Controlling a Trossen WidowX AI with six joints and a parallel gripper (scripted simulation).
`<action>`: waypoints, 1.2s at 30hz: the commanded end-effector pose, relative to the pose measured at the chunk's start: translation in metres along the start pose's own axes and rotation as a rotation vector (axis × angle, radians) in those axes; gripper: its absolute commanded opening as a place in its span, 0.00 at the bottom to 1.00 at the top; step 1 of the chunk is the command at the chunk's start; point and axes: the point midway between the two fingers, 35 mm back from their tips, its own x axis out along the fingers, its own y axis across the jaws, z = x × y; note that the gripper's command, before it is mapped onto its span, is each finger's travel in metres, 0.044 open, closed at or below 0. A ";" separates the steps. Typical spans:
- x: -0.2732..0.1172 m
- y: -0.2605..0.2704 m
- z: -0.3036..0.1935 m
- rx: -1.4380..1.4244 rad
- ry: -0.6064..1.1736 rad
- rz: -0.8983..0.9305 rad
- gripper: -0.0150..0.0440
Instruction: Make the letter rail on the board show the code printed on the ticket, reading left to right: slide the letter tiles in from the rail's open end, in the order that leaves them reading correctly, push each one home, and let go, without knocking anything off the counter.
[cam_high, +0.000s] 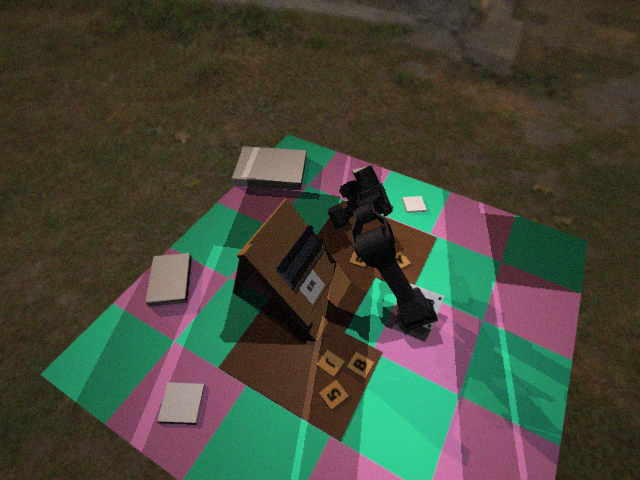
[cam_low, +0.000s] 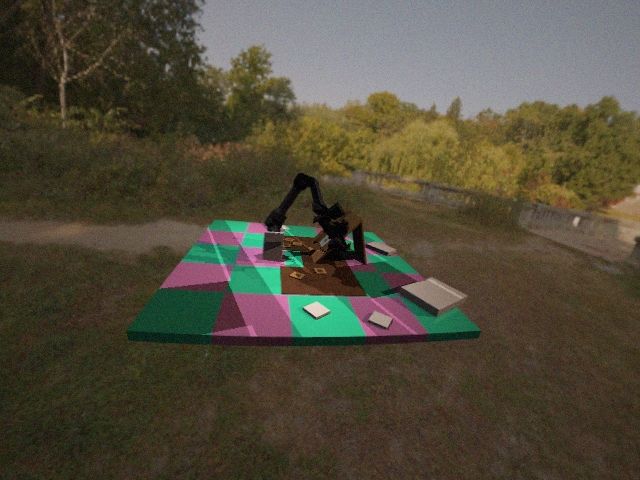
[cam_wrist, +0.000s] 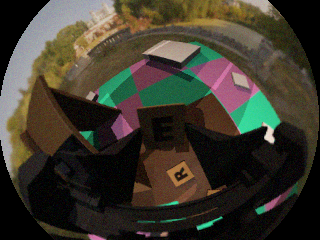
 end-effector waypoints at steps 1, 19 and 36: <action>-0.003 0.011 0.003 -0.120 -0.026 0.032 0.25; -0.010 0.032 0.010 -0.366 -0.085 0.087 0.25; -0.010 0.039 0.008 -0.365 -0.085 0.087 0.25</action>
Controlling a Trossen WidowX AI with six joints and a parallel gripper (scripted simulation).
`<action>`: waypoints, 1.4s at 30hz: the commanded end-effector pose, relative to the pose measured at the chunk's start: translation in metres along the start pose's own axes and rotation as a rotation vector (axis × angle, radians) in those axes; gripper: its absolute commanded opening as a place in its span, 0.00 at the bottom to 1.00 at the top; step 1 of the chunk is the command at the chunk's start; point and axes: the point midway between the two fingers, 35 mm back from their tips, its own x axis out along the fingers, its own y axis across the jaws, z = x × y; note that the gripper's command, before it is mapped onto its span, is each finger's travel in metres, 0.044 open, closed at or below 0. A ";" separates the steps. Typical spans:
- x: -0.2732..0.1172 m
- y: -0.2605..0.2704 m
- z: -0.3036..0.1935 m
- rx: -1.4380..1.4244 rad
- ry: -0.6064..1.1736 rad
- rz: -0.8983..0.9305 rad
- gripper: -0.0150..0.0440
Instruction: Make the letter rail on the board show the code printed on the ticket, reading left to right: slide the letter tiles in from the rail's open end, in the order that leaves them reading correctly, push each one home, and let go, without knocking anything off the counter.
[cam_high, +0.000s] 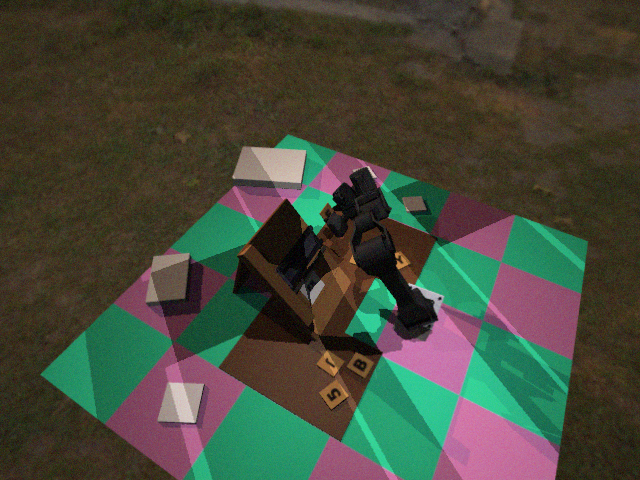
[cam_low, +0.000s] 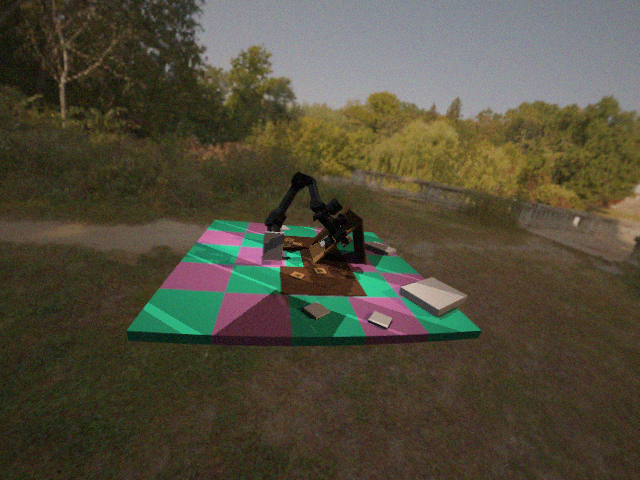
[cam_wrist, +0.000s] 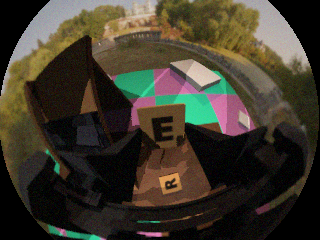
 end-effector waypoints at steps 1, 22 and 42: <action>0.000 0.002 -0.001 0.006 0.000 0.001 0.25; 0.000 0.013 -0.002 0.007 0.001 0.001 0.25; 0.000 0.023 -0.002 0.007 0.001 0.001 0.25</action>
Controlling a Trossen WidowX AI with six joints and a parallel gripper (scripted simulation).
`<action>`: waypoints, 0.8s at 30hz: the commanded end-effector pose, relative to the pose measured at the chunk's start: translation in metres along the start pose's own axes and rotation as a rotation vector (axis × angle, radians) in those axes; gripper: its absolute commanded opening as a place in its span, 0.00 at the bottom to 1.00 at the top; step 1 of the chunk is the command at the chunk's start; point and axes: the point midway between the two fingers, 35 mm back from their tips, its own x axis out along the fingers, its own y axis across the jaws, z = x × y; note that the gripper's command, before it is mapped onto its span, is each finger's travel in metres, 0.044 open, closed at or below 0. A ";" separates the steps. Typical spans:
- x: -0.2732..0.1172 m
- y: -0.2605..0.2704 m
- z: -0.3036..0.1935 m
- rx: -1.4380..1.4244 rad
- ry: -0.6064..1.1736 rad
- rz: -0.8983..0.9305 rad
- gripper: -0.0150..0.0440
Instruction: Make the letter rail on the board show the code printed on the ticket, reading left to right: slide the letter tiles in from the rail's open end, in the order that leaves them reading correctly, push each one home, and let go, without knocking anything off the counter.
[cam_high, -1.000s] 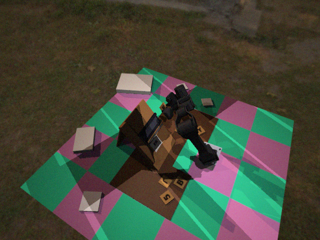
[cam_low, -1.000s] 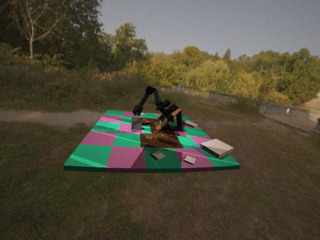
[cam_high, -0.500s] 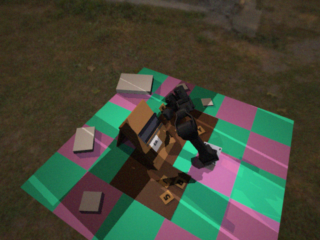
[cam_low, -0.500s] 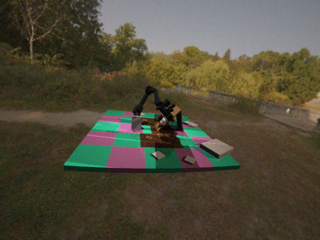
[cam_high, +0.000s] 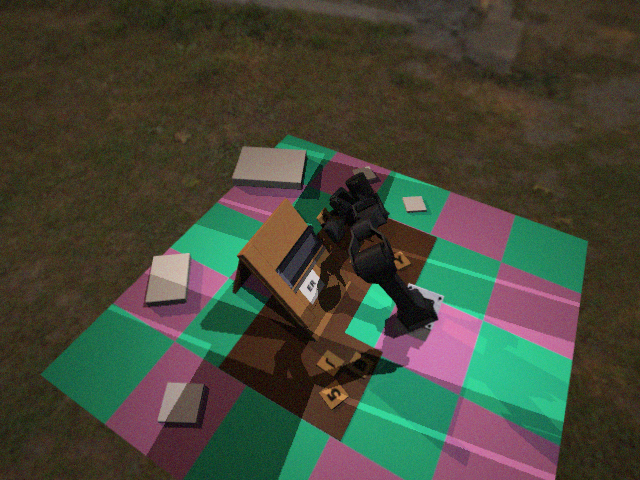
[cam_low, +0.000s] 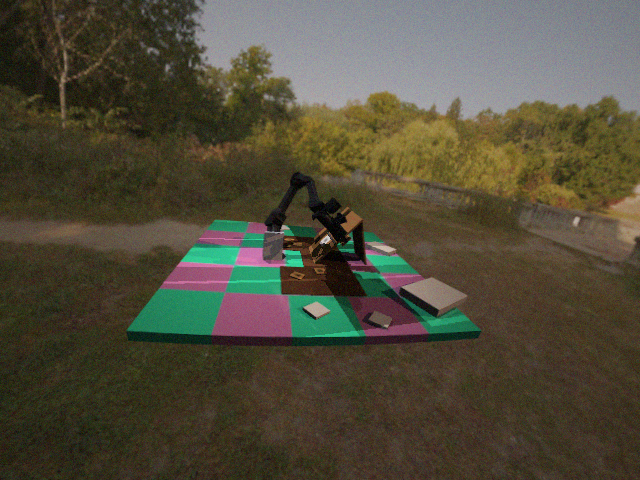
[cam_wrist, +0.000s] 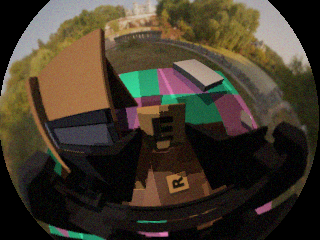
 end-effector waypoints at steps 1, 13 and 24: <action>0.000 0.002 -0.001 0.006 0.001 -0.003 0.25; 0.000 0.008 -0.001 0.006 0.001 -0.003 0.25; 0.000 0.013 -0.001 0.007 0.001 -0.003 0.25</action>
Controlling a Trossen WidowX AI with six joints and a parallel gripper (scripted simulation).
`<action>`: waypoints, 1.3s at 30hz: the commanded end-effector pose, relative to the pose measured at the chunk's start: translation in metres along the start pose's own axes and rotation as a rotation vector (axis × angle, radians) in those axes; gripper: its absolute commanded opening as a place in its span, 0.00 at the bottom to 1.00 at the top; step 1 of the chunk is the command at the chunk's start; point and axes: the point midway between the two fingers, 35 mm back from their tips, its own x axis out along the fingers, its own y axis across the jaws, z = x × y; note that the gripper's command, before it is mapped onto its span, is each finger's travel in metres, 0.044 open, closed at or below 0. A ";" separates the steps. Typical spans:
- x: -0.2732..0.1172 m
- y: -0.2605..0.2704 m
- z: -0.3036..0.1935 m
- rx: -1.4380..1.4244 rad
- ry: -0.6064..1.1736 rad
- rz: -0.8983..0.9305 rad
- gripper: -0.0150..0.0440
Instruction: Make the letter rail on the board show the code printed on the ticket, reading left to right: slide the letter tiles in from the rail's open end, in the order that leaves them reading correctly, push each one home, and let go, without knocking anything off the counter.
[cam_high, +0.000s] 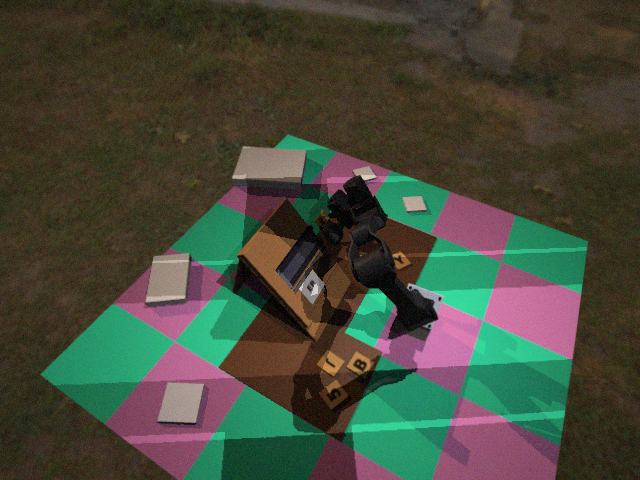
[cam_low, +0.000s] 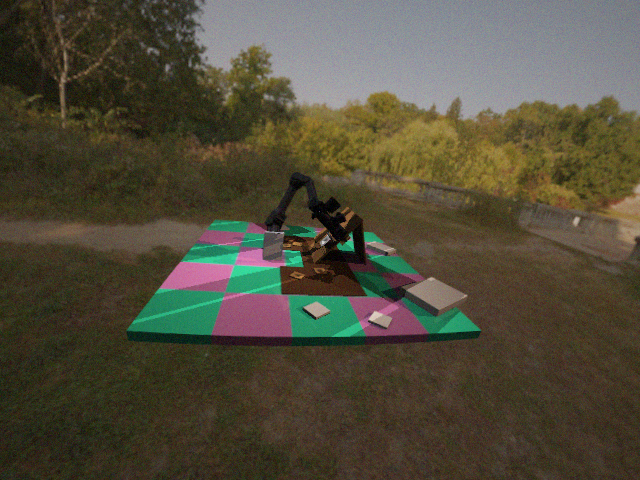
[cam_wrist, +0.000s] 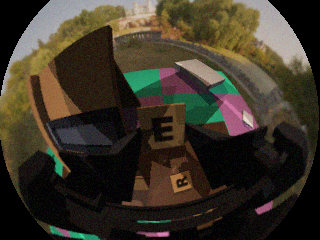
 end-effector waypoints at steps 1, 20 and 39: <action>0.000 0.002 -0.001 0.006 0.001 -0.003 0.25; 0.000 0.011 -0.001 0.006 0.001 -0.003 0.25; 0.000 0.021 -0.001 0.007 0.001 -0.003 0.25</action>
